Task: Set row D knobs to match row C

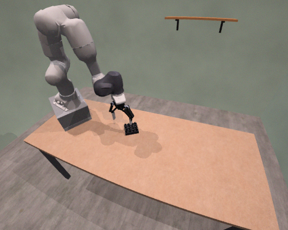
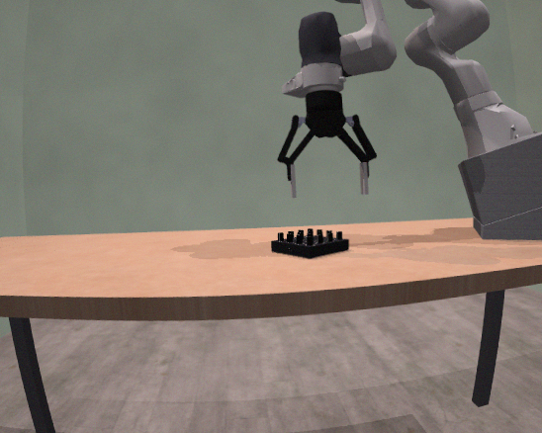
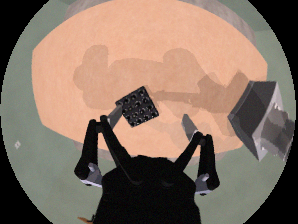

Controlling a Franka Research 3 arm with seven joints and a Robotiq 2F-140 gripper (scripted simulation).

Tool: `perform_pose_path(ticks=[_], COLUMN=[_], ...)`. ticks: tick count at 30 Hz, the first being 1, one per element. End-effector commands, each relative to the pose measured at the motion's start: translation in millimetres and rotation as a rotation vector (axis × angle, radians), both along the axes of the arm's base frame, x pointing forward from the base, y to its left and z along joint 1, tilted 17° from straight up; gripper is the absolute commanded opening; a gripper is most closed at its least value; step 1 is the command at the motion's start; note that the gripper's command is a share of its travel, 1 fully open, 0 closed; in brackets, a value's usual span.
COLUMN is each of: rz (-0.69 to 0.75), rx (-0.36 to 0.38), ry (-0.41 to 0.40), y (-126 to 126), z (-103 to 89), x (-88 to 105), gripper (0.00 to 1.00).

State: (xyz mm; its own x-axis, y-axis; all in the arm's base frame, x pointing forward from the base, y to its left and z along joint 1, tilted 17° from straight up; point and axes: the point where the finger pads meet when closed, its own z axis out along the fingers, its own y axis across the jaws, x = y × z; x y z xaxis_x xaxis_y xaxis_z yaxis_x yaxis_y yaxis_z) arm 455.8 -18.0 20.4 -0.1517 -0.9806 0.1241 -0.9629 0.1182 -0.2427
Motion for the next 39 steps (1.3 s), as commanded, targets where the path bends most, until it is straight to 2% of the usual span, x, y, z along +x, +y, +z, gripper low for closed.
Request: perform_pose_path(ticks=[1, 39], rz=[-0.149, -0.660], rx=[0.008, 0.136], ry=[-0.046, -0.132], y=[-0.2, 11.6], z=[0.7, 4.4], x=[1.4, 7.2], gripper=[1.00, 1.00])
